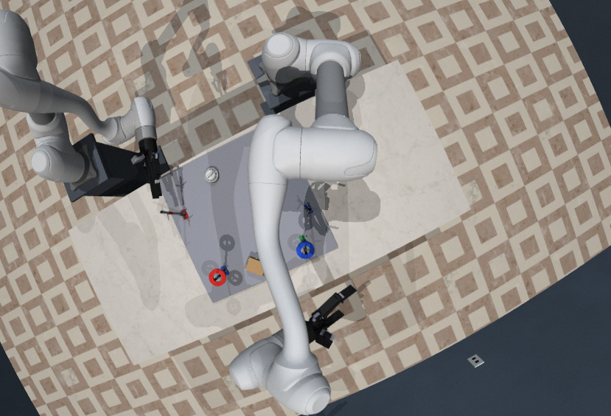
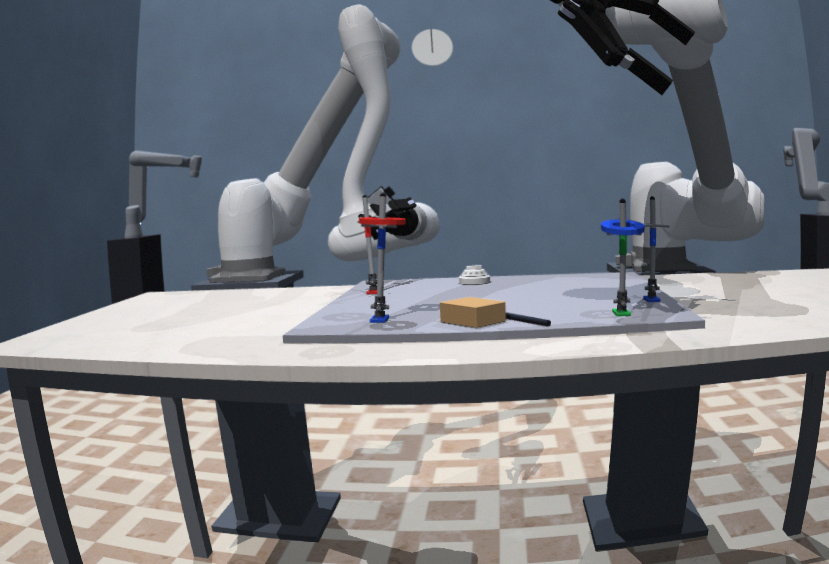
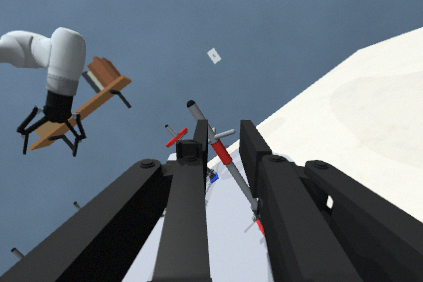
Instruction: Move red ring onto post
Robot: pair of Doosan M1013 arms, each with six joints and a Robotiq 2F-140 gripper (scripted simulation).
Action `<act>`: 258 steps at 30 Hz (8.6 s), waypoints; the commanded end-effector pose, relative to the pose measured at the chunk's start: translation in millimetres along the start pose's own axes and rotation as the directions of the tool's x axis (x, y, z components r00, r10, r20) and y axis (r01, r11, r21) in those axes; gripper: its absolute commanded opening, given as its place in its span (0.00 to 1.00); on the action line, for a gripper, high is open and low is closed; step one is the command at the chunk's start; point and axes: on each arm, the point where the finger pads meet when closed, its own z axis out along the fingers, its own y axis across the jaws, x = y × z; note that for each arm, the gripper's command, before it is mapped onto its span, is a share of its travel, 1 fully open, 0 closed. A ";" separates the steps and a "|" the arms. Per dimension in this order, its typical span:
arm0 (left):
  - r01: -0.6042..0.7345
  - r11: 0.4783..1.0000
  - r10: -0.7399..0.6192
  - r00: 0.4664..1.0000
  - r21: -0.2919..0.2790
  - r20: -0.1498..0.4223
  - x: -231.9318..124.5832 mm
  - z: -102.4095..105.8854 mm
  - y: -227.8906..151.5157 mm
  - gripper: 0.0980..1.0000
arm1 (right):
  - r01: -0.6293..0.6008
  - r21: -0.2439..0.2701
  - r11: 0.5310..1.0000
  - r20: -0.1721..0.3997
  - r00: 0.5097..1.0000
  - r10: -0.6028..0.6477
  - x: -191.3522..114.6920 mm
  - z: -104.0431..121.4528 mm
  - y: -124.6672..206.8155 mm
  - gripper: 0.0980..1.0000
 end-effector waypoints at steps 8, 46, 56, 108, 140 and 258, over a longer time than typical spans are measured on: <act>0.002 1.000 -0.002 1.000 -0.001 -0.001 0.9 -1.1 -1.4 1.00 | -0.036 0.022 0.999 0.019 0.999 0.035 20.9 22.3 -37.1 0.17; 0.002 1.000 -0.002 1.000 -0.001 -0.001 0.9 -1.1 -1.4 1.00 | -0.058 0.213 0.975 -0.022 0.998 0.064 172.3 124.8 -173.5 0.17; 0.002 1.000 -0.002 1.000 -0.001 -0.001 0.9 -1.1 -1.4 1.00 | 0.168 0.321 0.932 -0.084 0.985 -0.149 155.5 163.1 -203.4 0.17; 0.002 1.000 -0.002 1.000 -0.001 -0.001 0.9 -1.1 -1.4 1.00 | 0.894 0.259 -0.365 -0.755 -0.049 -0.654 -27.9 346.8 -131.1 0.17; 0.002 1.000 -0.002 1.000 -0.001 -0.001 0.9 -1.1 -1.4 1.00 | 0.748 0.077 -0.659 -0.861 -0.283 -0.422 -66.3 364.3 -48.8 0.17; 0.002 1.000 -0.002 1.000 -0.001 -0.001 0.9 -1.1 -1.4 1.00 | 0.745 0.079 -0.662 -0.862 -0.283 -0.421 -41.4 394.0 -127.7 0.00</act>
